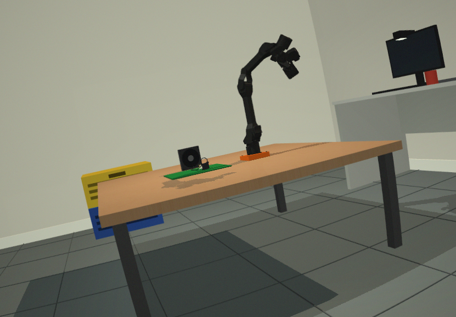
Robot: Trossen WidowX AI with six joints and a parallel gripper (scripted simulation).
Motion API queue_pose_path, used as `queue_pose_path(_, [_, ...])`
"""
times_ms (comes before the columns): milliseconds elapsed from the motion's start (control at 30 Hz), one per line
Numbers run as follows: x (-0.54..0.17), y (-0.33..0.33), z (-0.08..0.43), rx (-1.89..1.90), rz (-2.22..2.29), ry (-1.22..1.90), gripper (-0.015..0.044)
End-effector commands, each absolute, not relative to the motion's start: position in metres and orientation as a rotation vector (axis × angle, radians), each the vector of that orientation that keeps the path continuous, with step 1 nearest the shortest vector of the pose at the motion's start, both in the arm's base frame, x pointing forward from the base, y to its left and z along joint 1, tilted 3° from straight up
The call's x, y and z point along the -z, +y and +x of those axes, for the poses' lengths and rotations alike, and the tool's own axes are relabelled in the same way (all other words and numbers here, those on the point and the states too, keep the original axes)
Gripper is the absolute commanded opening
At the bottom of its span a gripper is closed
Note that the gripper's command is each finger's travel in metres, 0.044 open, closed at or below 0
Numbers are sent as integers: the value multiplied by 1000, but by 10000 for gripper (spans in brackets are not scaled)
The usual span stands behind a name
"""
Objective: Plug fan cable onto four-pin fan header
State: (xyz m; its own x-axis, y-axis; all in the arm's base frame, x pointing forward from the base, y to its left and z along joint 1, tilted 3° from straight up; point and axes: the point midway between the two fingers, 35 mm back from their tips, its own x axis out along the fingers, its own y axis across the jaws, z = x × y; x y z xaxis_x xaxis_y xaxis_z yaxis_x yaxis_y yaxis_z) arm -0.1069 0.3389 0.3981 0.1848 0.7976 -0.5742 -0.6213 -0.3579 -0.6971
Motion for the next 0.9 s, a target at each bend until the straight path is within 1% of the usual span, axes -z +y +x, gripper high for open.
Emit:
queue_pose_path(0, [-398, 339, -107, -1492, -1243, -197, 122])
queue_pose_path(133, [-397, 339, -105, -1490, -1245, -191, 227])
queue_pose_path(200, [-391, 343, -86, -1470, -1245, -137, 279])
queue_pose_path(400, [-366, 355, -27, -1314, -1024, 211, 437])
queue_pose_path(433, [-362, 356, -17, -1282, -982, 265, 440])
queue_pose_path(500, [-359, 352, -8, -1258, -1006, 259, 440])
queue_pose_path(567, [-352, 346, 15, -1190, -997, 306, 440])
queue_pose_path(767, [-327, 340, 68, -982, -717, 581, 440])
queue_pose_path(867, [-308, 329, 108, -797, -485, 757, 440])
